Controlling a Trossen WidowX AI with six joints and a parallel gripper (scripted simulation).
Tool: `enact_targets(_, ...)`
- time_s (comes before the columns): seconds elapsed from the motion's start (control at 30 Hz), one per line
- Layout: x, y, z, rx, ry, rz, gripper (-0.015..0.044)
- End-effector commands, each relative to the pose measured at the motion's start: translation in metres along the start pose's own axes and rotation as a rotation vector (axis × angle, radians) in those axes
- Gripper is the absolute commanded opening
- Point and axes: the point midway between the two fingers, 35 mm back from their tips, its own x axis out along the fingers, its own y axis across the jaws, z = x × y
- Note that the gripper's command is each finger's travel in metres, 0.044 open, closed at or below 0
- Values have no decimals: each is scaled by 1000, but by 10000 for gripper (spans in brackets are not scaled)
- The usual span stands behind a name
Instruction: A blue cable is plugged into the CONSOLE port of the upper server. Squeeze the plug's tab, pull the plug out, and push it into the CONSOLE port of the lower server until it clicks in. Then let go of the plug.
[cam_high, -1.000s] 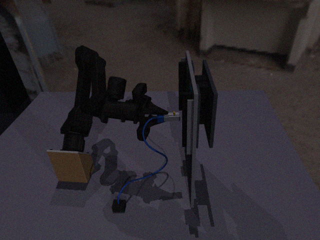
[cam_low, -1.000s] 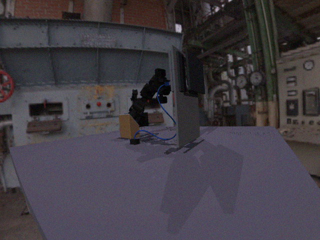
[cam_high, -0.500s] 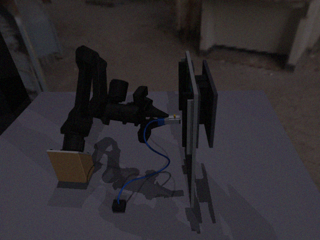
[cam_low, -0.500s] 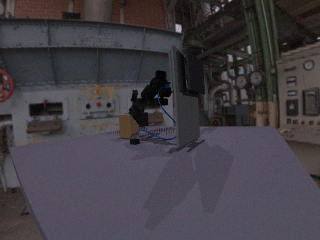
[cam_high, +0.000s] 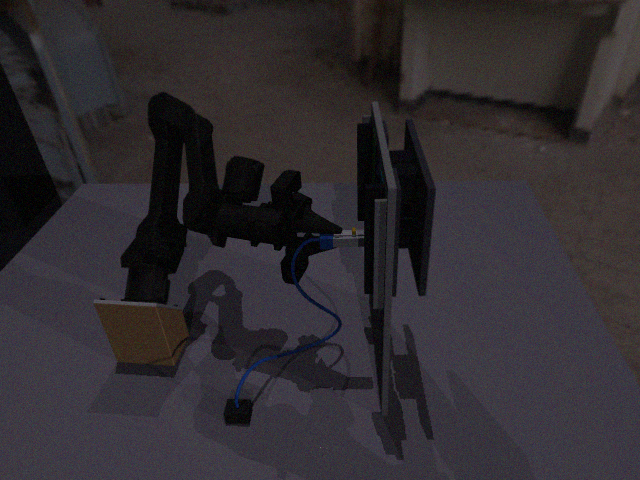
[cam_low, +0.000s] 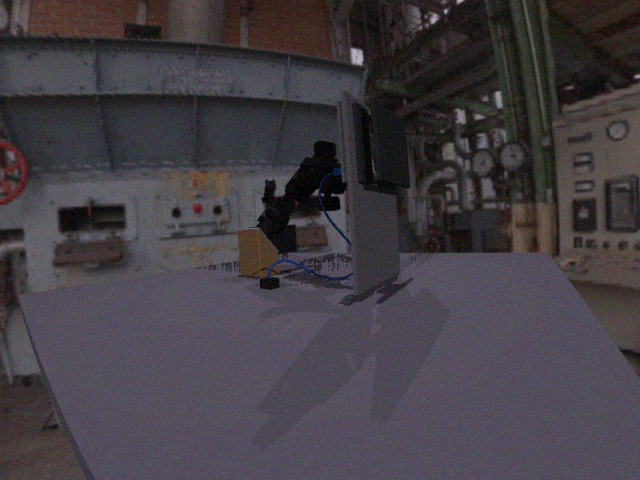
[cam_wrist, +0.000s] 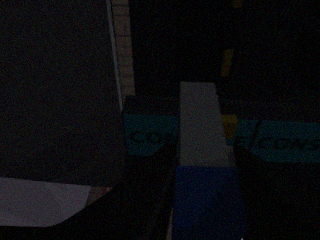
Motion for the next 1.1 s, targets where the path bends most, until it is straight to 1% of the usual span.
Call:
enact_targets(0.0, 3, -2, 2, 4, 3, -8, 0)
enact_targets(1.07, 18, -2, 8, 5, 2, -11, 0)
